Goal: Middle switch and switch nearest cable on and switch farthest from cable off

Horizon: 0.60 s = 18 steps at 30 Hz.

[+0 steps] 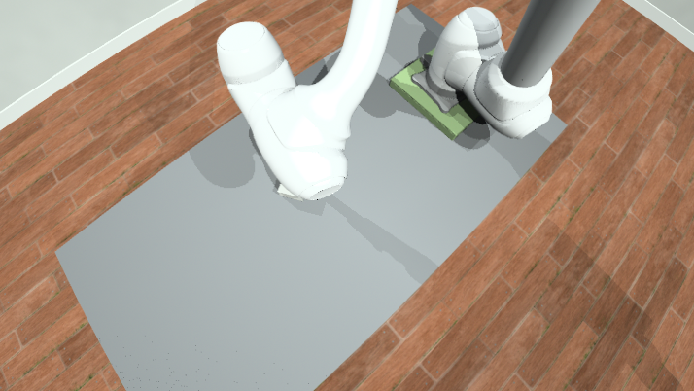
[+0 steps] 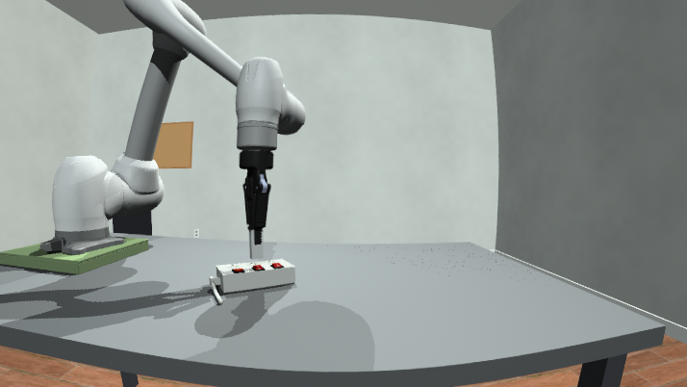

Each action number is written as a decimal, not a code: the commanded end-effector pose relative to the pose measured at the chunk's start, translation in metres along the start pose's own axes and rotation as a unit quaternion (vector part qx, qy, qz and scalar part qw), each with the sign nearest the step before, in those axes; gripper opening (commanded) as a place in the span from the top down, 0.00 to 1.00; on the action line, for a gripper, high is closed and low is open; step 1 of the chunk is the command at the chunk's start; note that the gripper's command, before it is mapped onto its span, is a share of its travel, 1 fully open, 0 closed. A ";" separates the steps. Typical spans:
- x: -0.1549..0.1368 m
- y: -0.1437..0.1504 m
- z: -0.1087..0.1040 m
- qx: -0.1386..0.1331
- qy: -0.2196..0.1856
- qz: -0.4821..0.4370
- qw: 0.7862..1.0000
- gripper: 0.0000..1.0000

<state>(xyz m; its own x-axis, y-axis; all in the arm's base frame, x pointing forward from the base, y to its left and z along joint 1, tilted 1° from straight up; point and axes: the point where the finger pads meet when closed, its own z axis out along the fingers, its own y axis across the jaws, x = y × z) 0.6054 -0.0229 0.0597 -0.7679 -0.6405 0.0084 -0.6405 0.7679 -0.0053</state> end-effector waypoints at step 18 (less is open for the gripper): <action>0.000 -0.001 0.011 0.000 0.000 0.000 1.000 1.00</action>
<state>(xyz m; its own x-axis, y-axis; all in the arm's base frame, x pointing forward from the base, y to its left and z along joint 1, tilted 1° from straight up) 0.6058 -0.0234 0.0492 -0.7679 -0.6405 0.0084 -0.6405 0.7679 -0.0053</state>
